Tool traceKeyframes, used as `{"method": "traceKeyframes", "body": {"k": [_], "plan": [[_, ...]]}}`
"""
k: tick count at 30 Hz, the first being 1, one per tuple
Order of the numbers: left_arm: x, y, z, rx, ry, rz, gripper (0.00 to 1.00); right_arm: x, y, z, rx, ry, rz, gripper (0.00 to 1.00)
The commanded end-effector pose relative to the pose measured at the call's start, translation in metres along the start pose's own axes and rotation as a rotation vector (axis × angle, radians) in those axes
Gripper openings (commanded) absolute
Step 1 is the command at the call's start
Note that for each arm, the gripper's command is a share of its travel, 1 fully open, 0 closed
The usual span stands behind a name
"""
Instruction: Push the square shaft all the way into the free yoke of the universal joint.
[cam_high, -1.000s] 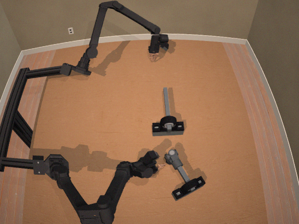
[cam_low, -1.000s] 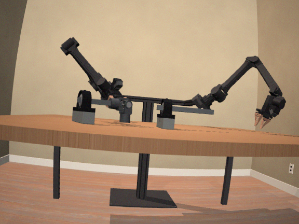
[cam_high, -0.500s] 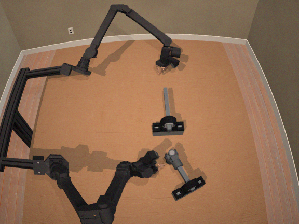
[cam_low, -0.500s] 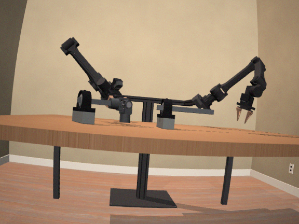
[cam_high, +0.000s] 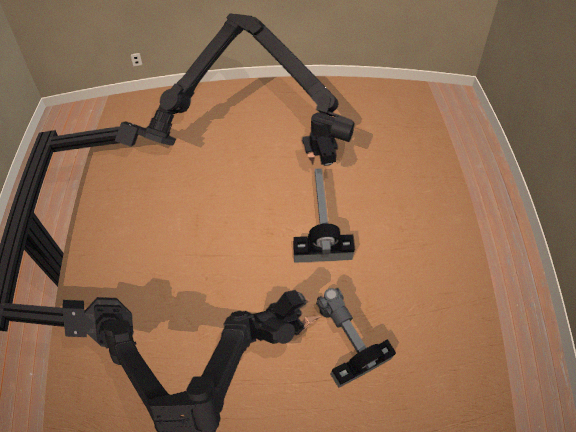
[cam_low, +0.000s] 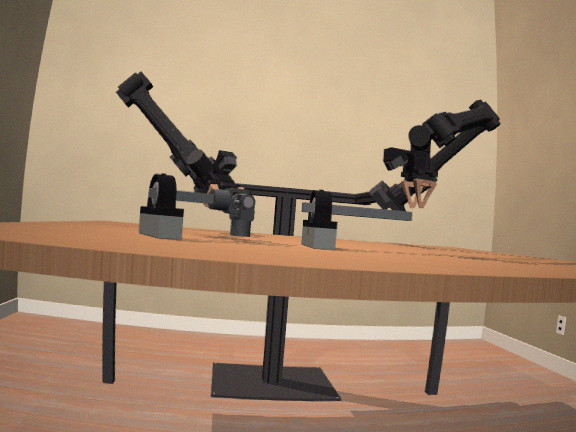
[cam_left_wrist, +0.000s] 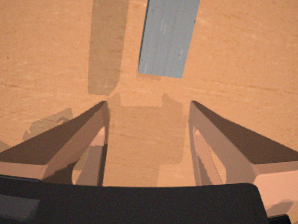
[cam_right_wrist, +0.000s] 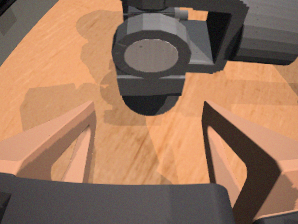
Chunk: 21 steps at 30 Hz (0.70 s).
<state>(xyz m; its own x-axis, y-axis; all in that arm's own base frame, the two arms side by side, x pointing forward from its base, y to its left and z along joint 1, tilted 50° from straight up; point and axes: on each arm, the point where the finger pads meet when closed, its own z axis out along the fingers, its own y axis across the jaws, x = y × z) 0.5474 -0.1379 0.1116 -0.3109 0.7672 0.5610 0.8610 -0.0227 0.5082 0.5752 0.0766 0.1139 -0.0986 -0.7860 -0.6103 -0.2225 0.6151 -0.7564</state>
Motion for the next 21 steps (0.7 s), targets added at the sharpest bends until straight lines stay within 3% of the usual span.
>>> {"method": "traceKeyframes", "body": {"k": [1,3,9,21], "plan": [[-0.017,-0.001,0.004,0.010,0.011,0.129,0.47,-0.005,-0.002,0.000,0.004,-0.009,0.001,0.63],[-0.017,-0.003,0.012,0.027,0.017,0.142,0.47,-0.005,-0.002,0.000,0.004,-0.009,0.001,0.63],[-0.042,-0.002,-0.017,-0.046,-0.003,0.151,0.47,-0.005,-0.002,0.000,0.004,-0.009,0.001,0.63],[-0.037,0.001,-0.011,-0.036,0.004,0.136,0.47,0.002,0.001,0.012,-0.007,0.008,0.001,0.63]]}}
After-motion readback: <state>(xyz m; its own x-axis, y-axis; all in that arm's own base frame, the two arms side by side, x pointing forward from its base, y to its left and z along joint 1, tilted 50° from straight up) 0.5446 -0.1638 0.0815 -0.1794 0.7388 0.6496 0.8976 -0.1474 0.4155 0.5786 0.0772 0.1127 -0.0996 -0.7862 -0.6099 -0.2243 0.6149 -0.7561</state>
